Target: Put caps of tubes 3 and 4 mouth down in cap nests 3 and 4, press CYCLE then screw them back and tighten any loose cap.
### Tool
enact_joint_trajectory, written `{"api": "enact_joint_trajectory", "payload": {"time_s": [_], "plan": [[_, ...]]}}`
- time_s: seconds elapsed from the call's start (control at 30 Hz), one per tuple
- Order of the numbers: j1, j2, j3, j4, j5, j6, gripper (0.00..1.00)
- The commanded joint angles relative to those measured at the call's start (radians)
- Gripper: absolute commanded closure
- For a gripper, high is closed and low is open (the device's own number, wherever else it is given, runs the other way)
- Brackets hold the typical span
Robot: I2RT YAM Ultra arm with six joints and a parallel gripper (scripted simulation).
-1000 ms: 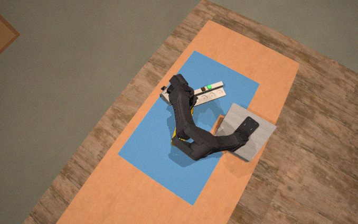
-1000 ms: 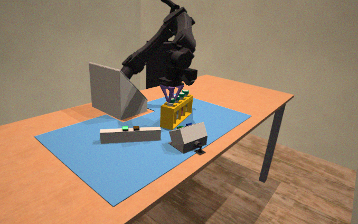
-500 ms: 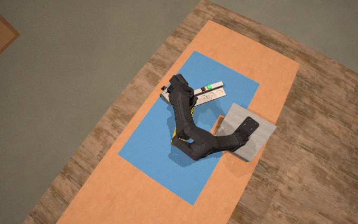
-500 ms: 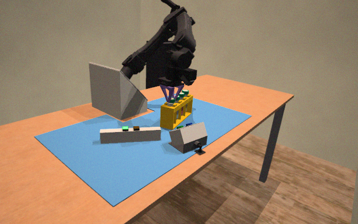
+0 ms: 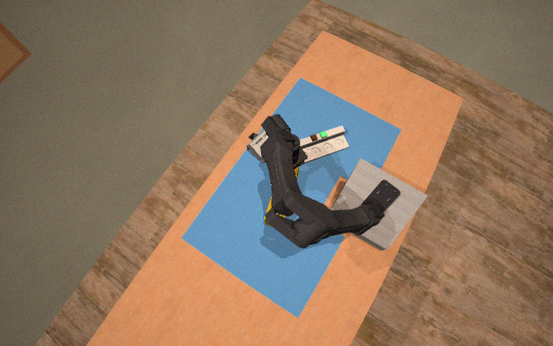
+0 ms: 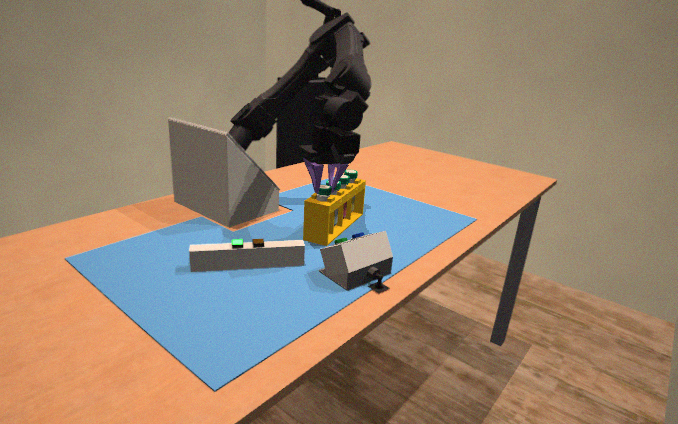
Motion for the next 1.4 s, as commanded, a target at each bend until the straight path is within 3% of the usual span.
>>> {"api": "enact_joint_trajectory", "payload": {"time_s": [0.0, 0.3, 0.47, 0.5, 0.9, 1.2, 1.27, 1.37], "plan": [[-0.004, -0.003, 0.002, 0.001, -0.005, 0.174, 1.00], [-0.004, -0.003, 0.002, 0.002, -0.005, 0.393, 1.00], [-0.004, -0.003, 0.002, 0.002, -0.005, 0.393, 1.00], [-0.003, -0.003, 0.001, 0.003, -0.005, 0.394, 0.51], [-0.003, -0.003, 0.001, 0.003, -0.005, 0.394, 0.51], [-0.005, -0.003, 0.003, -0.002, -0.005, 0.031, 0.51], [-0.005, -0.003, 0.003, -0.002, -0.005, 0.031, 0.51], [-0.005, -0.003, 0.003, -0.002, -0.005, -0.089, 0.51]]}}
